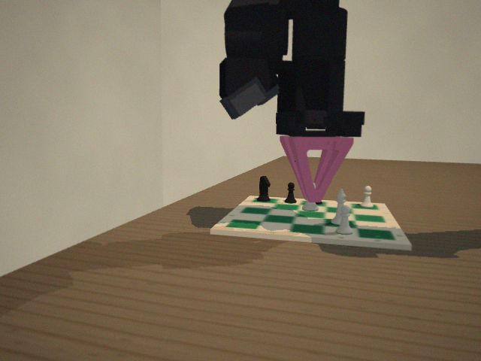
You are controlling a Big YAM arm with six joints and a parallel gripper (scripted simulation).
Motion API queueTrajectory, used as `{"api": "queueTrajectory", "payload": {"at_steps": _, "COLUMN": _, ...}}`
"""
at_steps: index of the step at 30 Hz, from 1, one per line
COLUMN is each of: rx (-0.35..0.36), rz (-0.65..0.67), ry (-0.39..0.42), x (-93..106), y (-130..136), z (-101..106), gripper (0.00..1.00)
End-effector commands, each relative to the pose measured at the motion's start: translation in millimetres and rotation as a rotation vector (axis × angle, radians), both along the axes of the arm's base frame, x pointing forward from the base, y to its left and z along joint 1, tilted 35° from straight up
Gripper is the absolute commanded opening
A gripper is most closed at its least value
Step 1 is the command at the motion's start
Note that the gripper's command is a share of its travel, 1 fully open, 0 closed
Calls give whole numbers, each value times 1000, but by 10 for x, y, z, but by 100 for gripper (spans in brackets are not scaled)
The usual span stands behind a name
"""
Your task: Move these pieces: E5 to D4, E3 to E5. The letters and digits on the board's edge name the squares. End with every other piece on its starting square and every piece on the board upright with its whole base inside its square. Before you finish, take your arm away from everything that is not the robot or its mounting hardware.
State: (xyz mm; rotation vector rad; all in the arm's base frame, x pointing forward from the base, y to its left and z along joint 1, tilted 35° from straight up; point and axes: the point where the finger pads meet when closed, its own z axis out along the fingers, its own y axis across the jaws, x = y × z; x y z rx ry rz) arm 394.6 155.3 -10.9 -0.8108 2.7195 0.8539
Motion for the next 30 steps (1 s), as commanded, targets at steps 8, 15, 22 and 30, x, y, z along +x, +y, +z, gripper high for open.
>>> {"api": "queueTrajectory", "payload": {"at_steps": 8, "rx": 7, "rz": -14, "ry": -68, "x": 238, "y": -498, "z": 740, "gripper": 0}}
{"api": "queueTrajectory", "payload": {"at_steps": 15, "rx": 5, "rz": 17, "ry": 7, "x": -14, "y": -416, "z": 534, "gripper": 0}}
{"api": "queueTrajectory", "payload": {"at_steps": 22, "rx": 6, "rz": 8, "ry": -31, "x": 35, "y": -424, "z": 637, "gripper": 0}}
{"api": "queueTrajectory", "payload": {"at_steps": 30, "rx": 11, "rz": -382, "ry": 213, "x": -641, "y": -638, "z": 541, "gripper": 0}}
